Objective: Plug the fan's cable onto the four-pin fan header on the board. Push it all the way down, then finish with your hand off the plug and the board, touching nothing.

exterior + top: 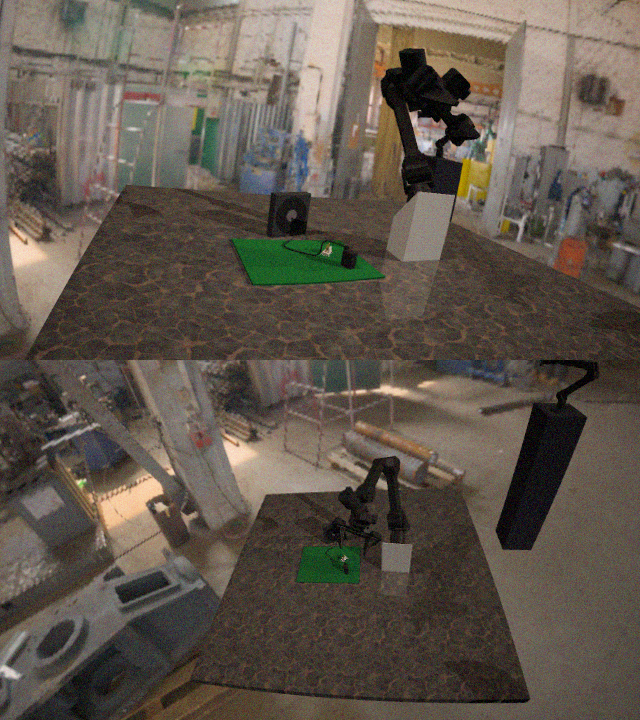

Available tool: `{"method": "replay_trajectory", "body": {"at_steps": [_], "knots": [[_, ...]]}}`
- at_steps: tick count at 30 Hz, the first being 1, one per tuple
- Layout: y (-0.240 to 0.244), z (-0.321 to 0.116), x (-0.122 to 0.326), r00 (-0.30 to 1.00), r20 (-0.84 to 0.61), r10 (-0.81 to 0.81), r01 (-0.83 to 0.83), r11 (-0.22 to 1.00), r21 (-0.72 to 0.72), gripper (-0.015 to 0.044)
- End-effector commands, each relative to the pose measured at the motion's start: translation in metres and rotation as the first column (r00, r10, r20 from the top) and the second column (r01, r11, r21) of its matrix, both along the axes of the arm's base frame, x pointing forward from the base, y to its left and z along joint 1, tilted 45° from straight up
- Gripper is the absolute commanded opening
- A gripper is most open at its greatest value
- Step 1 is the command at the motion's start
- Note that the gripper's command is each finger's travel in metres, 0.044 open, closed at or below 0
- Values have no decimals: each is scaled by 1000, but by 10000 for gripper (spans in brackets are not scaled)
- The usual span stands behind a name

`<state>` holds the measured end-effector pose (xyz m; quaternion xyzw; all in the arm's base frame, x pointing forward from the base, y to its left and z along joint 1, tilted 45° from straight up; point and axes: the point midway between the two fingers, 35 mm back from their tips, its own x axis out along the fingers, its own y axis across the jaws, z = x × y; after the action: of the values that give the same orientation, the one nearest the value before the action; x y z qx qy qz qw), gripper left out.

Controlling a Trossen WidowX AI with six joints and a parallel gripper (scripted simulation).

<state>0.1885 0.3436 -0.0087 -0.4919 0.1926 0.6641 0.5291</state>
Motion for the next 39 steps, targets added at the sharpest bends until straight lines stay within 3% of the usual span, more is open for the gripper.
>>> {"method": "replay_trajectory", "body": {"at_steps": [1,9,15,25,33,39], "knots": [[-56,-29,28,992,22,-123,124,949,-291,440],[-182,-36,53,972,79,-223,200,595,-778,440],[-256,-8,60,980,53,-192,103,263,-959,440],[-261,-8,61,981,51,-189,98,252,-963,440],[-327,-76,56,980,52,-190,100,249,-963,440],[-330,-78,55,980,52,-190,100,248,-964,440]]}}
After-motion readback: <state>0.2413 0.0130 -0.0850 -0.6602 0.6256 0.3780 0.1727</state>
